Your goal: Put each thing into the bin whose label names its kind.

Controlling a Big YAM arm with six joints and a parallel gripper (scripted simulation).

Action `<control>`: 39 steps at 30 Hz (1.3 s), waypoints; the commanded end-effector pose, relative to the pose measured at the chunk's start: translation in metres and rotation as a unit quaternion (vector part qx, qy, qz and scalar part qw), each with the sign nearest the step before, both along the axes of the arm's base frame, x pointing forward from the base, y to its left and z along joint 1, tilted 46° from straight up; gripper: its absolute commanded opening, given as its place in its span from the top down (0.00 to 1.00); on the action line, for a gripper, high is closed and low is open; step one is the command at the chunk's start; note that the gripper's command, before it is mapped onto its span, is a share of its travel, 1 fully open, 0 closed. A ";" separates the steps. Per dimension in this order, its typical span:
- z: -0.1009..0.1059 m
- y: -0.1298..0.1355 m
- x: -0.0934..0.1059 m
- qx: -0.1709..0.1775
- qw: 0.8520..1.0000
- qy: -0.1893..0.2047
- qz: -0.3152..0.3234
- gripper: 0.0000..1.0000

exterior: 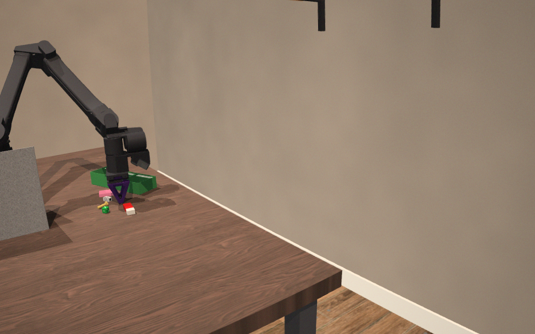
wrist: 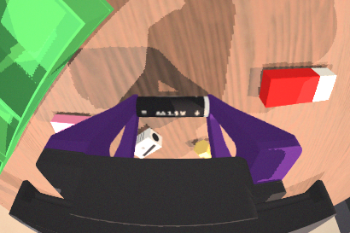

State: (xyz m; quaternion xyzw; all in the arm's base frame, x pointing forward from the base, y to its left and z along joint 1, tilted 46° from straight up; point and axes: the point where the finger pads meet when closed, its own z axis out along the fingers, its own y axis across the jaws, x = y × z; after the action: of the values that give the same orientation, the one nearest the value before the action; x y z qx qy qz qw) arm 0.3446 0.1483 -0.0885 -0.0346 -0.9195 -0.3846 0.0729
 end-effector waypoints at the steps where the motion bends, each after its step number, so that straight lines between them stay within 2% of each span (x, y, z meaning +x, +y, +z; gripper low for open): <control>1: 0.006 -0.002 0.011 0.001 1.000 -0.012 -0.005 0.54; 12: 0.006 -0.002 0.011 0.001 1.000 -0.012 -0.005 0.54; 13: 0.012 0.003 0.014 0.003 1.000 -0.016 -0.003 0.54; 15: 0.006 -0.002 0.011 0.001 1.000 -0.012 -0.005 0.54; 17: 0.019 -0.013 0.023 0.003 1.000 -0.025 -0.010 0.54; 35: 0.057 -0.053 0.030 -0.002 1.000 -0.029 -0.010 0.54; 38: 0.057 -0.054 0.030 -0.001 1.000 -0.029 -0.010 0.54; 39: 0.042 -0.052 0.011 0.001 1.000 0.000 -0.010 0.54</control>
State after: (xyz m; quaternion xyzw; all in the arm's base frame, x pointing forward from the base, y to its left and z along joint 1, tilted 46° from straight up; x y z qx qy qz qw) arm 0.3559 0.1062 -0.0419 -0.0401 -0.9195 -0.3852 0.0673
